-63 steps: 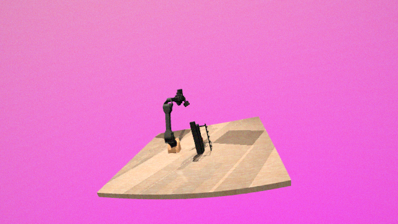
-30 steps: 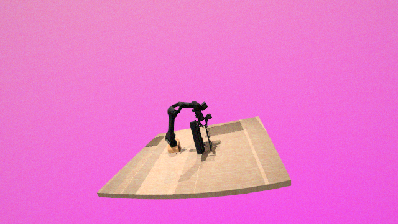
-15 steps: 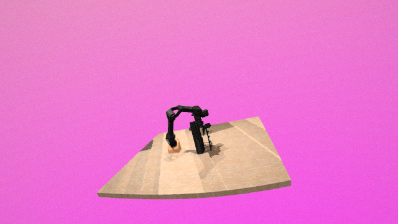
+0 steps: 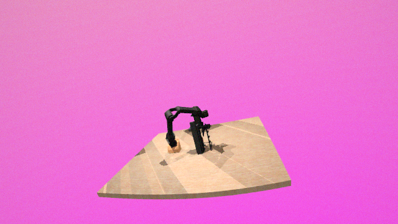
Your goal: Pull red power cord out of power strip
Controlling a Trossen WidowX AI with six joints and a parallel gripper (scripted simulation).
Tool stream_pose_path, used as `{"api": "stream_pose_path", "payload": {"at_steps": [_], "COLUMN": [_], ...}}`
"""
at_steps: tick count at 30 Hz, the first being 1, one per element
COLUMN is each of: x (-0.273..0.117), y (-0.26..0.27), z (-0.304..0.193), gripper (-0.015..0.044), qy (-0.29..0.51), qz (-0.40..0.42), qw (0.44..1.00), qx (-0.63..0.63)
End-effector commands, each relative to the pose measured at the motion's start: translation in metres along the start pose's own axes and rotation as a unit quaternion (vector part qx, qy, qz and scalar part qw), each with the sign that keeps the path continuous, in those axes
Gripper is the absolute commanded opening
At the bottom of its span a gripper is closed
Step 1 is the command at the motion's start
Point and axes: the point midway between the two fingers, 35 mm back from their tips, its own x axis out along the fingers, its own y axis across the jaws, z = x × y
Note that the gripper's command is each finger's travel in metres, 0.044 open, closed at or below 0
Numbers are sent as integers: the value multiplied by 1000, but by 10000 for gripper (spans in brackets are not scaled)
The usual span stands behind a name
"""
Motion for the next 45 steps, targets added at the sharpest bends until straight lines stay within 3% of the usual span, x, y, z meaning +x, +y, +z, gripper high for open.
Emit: {"api": "stream_pose_path", "payload": {"at_steps": [1,25,29,37,45], "x": [0,12,9,9,9], "y": [1,2,1,1,0], "z": [-8,-22,-22,-22,-13], "gripper": [160,160,55,2,0], "qy": [2,3,1,1,0], "qz": [-1,-1,-1,-1,-1], "qw": [1000,1000,1000,1000,1000], "qx": [-2,-2,1,1,1]}}
